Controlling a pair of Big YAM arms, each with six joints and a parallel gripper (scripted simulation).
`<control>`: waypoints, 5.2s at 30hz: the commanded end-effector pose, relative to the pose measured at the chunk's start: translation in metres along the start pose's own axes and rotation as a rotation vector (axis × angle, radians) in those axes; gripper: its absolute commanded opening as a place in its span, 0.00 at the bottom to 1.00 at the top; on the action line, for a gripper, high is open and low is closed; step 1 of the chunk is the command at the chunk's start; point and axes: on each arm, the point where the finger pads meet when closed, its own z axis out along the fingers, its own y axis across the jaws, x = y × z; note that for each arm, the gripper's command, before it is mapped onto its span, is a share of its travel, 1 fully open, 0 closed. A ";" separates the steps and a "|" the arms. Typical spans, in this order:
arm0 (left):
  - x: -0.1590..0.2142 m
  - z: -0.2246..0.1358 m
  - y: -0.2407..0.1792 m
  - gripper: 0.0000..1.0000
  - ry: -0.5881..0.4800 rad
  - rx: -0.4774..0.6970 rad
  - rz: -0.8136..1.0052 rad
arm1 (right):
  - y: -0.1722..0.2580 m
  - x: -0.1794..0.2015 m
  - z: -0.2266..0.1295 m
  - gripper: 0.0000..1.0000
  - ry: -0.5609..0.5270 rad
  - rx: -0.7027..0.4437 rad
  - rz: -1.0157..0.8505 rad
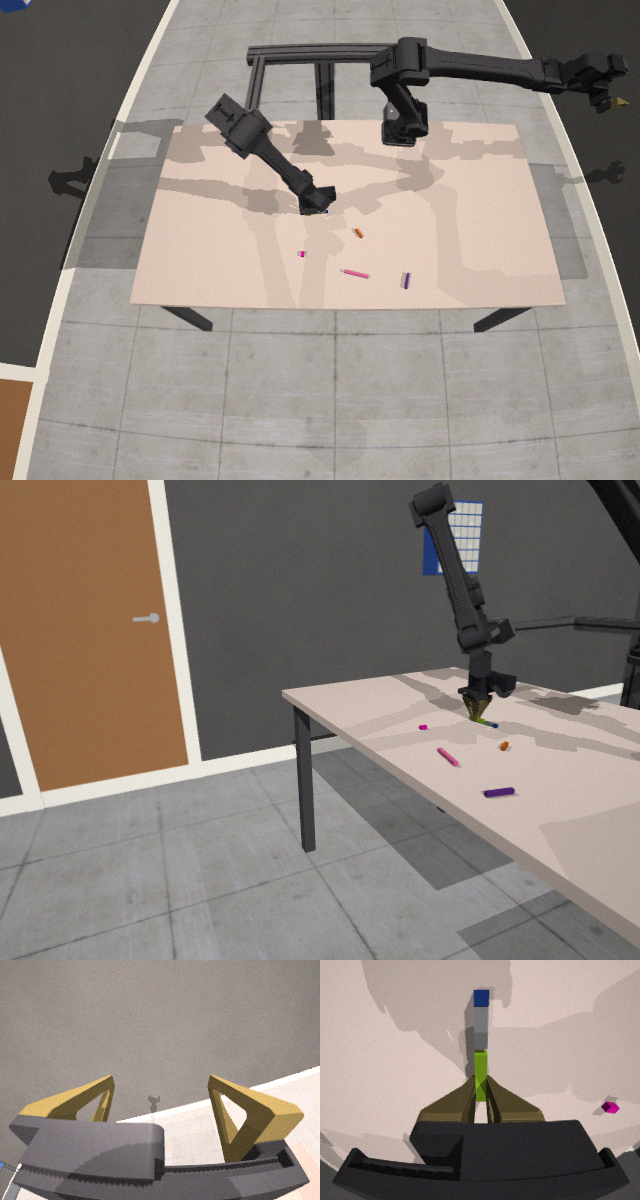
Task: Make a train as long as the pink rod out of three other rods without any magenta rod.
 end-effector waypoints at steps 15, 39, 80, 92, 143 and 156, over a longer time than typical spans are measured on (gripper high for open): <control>-0.048 -0.001 0.005 1.00 -0.089 -0.008 0.012 | -0.008 -0.004 0.002 0.04 -0.015 0.012 0.004; -0.048 -0.001 0.005 1.00 -0.089 -0.008 0.012 | 0.001 -0.010 0.000 0.04 -0.008 -0.002 -0.007; -0.048 -0.001 0.005 1.00 -0.089 -0.008 0.012 | 0.004 -0.010 0.000 0.04 -0.009 0.000 -0.008; -0.048 -0.001 0.005 1.00 -0.089 -0.008 0.012 | 0.003 -0.009 0.000 0.04 -0.008 0.000 -0.007; -0.048 -0.001 0.005 1.00 -0.089 -0.008 0.012 | 0.003 -0.011 -0.001 0.20 -0.014 0.007 -0.005; -0.048 -0.001 0.005 1.00 -0.089 -0.008 0.012 | 0.002 -0.011 -0.002 0.23 -0.015 0.008 -0.004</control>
